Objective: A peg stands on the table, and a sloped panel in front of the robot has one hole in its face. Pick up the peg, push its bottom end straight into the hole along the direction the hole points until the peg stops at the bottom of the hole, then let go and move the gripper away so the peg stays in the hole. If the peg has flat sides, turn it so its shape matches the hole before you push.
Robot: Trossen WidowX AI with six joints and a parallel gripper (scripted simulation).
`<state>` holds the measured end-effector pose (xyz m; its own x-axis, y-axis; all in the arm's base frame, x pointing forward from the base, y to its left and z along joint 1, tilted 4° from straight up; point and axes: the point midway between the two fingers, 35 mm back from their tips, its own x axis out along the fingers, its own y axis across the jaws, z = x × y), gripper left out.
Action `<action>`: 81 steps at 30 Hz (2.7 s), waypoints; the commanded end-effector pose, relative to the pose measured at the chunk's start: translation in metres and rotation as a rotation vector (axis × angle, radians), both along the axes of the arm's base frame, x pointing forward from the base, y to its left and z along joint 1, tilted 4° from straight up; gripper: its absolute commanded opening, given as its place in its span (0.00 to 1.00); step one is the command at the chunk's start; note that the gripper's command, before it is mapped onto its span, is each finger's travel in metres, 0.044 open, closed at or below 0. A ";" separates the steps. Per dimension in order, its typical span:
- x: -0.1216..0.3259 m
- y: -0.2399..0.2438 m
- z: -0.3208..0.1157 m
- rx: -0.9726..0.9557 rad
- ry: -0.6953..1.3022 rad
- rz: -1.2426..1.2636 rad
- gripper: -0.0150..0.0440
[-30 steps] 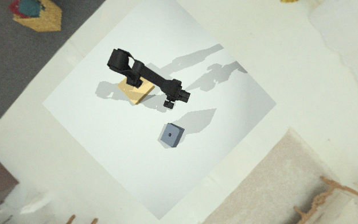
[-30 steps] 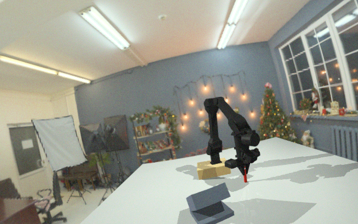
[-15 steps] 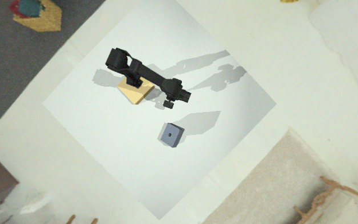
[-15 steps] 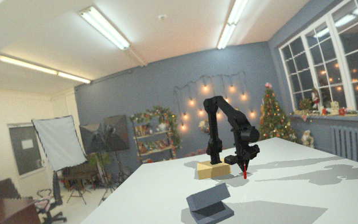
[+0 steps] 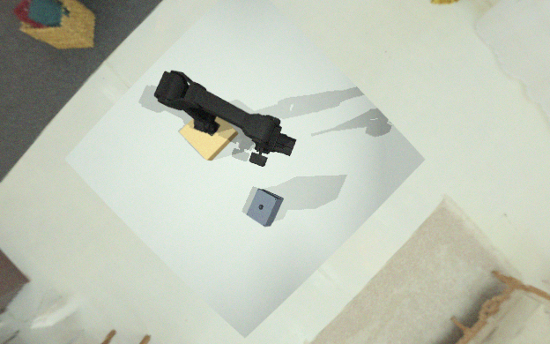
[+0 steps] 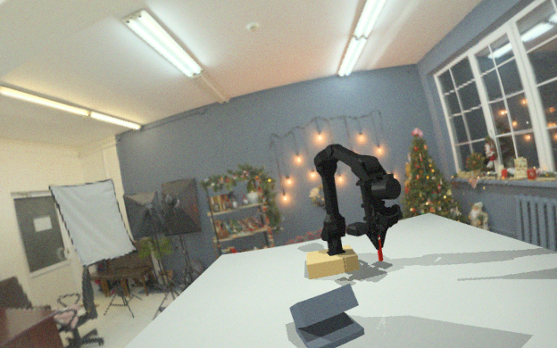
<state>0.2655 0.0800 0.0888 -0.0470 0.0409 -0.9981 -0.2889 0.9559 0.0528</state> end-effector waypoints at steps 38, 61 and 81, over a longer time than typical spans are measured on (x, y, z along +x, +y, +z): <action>0.029 -0.039 0.013 0.079 -0.055 -0.298 0.25; 0.044 -0.066 0.020 0.131 -0.091 -0.478 0.25; 0.055 -0.093 0.027 0.175 -0.126 -0.632 0.25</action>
<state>0.3176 -0.0101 0.1138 0.1409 0.1771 -0.9741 0.2921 0.9327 0.2118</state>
